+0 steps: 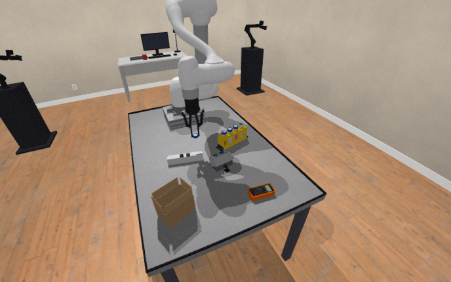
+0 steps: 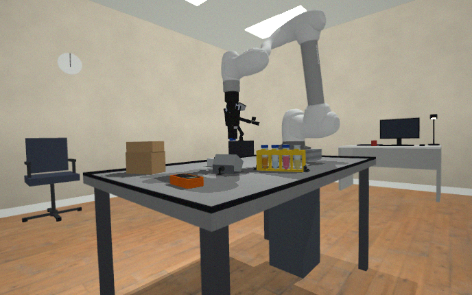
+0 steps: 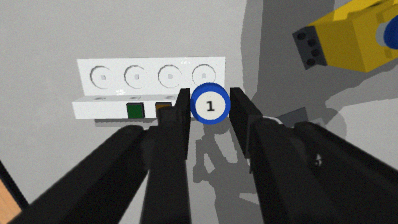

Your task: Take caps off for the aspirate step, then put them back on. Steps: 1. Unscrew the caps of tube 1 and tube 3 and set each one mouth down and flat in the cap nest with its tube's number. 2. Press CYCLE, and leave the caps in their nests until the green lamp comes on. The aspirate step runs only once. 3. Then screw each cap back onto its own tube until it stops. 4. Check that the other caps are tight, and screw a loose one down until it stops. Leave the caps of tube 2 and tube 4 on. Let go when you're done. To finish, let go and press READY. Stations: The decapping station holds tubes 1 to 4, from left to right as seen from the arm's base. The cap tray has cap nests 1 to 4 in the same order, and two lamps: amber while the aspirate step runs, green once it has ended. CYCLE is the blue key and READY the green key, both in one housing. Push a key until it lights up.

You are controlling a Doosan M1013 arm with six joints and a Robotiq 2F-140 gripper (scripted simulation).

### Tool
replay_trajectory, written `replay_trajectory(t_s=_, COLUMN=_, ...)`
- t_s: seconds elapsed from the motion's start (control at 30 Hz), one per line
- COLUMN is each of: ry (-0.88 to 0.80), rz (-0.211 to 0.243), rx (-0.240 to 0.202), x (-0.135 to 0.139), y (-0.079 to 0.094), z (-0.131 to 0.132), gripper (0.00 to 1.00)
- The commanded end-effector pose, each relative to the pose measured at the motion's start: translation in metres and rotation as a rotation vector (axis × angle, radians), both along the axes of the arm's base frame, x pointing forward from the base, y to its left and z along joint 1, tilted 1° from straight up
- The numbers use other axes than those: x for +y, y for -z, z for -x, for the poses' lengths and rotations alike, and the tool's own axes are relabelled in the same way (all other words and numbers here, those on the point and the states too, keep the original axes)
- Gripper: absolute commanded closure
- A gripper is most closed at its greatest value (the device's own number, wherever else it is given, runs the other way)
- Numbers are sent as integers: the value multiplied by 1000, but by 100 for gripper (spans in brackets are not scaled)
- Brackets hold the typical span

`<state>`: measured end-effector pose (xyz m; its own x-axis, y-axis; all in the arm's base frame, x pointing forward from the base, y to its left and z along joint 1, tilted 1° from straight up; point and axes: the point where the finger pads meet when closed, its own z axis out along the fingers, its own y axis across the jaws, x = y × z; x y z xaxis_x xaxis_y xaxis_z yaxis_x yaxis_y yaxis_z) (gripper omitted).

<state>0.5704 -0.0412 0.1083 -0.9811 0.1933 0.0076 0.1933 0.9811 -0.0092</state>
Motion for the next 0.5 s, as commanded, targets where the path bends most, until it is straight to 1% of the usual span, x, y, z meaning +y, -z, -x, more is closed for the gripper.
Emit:
replay_trajectory(t_s=0.0, ry=0, rz=-1, rx=-1, x=-2, y=-1, z=-1, gripper=70)
replay_trajectory(t_s=0.07, ry=0, rz=-1, rx=-1, x=-2, y=-1, z=-1, gripper=70)
replay_trajectory(t_s=0.33, ry=0, rz=-1, rx=-1, x=-2, y=39, z=-1, gripper=70)
replay_trajectory(t_s=0.4, ry=0, rz=-1, rx=-1, x=-2, y=39, z=-1, gripper=70)
replay_trajectory(t_s=0.47, ry=0, rz=-1, rx=-1, x=-2, y=49, z=-1, gripper=70)
